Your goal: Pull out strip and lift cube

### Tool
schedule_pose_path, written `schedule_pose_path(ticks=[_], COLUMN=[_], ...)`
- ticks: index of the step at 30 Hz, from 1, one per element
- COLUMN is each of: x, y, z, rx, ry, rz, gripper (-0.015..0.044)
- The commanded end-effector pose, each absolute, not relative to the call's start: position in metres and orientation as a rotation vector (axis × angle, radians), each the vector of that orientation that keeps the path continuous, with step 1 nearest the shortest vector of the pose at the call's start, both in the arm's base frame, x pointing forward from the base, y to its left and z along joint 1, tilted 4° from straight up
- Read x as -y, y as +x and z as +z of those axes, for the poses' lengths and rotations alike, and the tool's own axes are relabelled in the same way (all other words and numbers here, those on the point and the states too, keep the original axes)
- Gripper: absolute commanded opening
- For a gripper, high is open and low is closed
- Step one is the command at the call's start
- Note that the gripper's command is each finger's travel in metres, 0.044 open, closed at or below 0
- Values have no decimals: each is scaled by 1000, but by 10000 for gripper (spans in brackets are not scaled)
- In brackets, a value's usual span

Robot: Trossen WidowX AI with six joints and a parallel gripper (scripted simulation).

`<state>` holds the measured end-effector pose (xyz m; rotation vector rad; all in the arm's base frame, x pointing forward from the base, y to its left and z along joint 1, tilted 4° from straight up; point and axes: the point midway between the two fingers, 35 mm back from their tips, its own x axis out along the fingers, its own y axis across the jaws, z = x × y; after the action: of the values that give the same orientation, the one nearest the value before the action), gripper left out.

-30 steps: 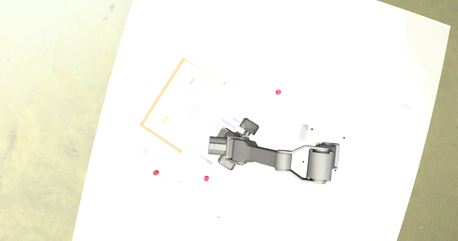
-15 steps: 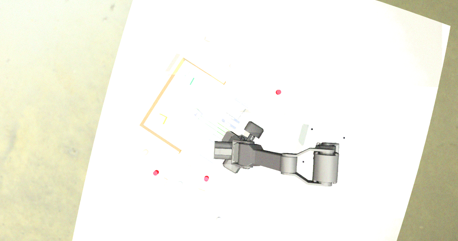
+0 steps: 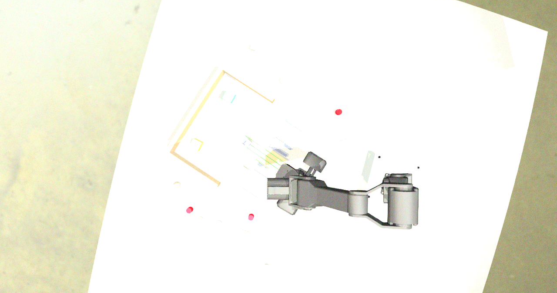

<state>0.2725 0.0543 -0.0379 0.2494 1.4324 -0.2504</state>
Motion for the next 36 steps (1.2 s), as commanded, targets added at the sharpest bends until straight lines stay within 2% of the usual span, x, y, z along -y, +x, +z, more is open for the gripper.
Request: schedule_pose_path(ticks=[1,36], x=[-57,-72], y=[257,216], z=[-43,-48], rx=[-1463,-1467], ry=[243,244], rz=[-249,-249], gripper=[0,0])
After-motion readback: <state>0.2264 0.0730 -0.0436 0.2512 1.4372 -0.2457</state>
